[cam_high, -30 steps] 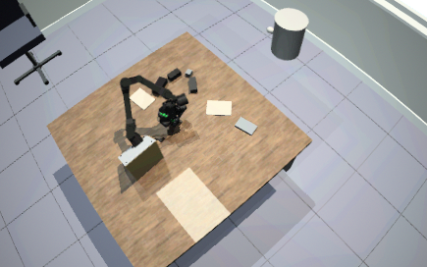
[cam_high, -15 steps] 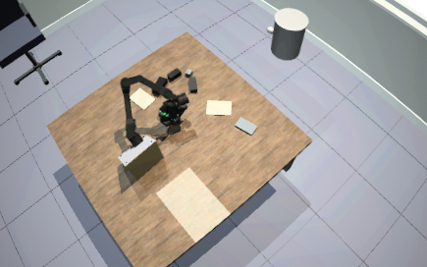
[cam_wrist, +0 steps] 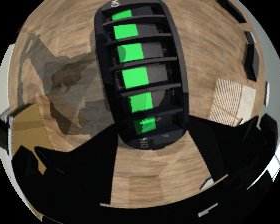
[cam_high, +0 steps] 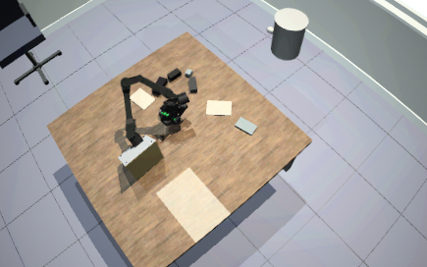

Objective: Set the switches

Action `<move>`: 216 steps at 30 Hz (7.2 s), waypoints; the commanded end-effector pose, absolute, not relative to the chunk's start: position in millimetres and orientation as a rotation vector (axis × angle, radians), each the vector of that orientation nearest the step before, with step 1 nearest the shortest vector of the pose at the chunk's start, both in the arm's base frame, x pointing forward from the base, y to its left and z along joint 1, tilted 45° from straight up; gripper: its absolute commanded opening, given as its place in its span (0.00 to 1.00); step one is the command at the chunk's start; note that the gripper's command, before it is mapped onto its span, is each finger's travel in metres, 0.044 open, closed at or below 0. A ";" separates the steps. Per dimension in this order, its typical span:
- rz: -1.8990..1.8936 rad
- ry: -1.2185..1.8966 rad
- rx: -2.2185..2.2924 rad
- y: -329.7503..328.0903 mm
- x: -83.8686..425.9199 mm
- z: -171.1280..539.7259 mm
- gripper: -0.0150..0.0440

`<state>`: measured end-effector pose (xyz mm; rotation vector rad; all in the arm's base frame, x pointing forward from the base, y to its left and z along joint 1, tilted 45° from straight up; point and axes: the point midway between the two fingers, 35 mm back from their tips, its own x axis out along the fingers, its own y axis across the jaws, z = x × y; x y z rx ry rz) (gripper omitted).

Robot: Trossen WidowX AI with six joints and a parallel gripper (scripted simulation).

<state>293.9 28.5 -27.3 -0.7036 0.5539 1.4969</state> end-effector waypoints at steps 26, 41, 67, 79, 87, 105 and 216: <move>1.482 0.544 -0.707 26.7 299.5 -24.9 0.25; 1.497 0.551 -0.707 28.6 295.1 -26.8 0.52; 1.456 0.529 -0.722 0.1 284.2 13.3 0.82; 1.340 0.424 -0.776 37.3 234.5 22.3 0.29; 1.320 0.399 -0.784 44.5 223.2 22.1 0.25; 1.319 0.404 -0.787 61.2 225.6 4.3 0.25; 1.451 0.466 -0.755 12.4 223.1 59.9 0.48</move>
